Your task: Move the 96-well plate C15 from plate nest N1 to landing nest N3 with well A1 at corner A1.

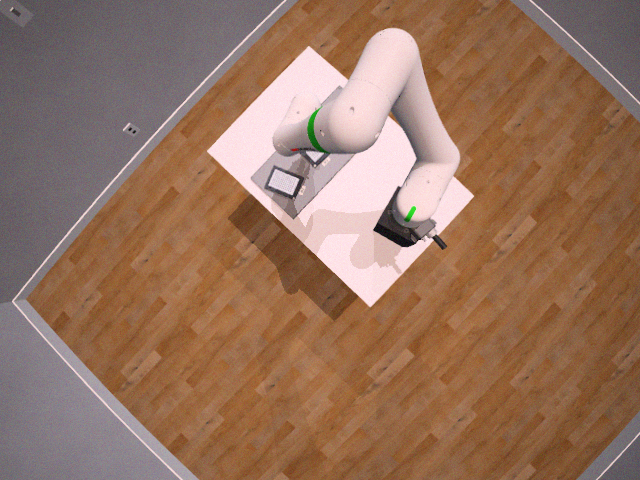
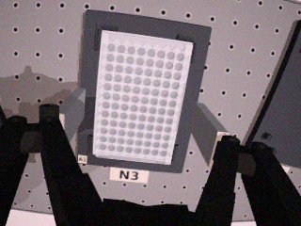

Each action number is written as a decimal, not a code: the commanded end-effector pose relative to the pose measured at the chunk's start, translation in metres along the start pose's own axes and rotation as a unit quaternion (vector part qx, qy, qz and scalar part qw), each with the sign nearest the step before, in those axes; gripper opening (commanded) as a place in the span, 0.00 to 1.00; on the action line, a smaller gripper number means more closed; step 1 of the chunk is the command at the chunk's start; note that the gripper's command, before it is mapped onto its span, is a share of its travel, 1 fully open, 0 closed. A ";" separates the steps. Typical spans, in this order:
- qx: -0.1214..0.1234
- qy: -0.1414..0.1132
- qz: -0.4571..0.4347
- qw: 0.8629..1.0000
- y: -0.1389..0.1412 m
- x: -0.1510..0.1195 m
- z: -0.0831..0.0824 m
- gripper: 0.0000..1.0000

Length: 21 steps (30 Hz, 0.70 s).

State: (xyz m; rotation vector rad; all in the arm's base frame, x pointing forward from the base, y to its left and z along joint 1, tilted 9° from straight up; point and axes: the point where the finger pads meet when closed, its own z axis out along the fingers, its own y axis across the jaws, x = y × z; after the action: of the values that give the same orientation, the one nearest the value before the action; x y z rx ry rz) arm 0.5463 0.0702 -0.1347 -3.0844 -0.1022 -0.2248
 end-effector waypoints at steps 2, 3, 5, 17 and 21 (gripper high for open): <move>0.000 0.000 0.000 1.000 0.000 0.000 -0.006 0.66; 0.000 0.000 0.000 1.000 0.000 0.000 -0.008 0.66; 0.000 0.000 0.000 1.000 0.000 0.000 -0.008 0.66; 0.000 0.000 0.000 1.000 0.000 0.000 -0.021 0.66; 0.000 0.000 0.000 1.000 0.000 0.000 -0.022 0.66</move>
State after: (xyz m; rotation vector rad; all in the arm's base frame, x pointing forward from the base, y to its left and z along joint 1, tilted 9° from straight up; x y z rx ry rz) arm 0.5432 0.0691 -0.1133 -3.0845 -0.1022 -0.2248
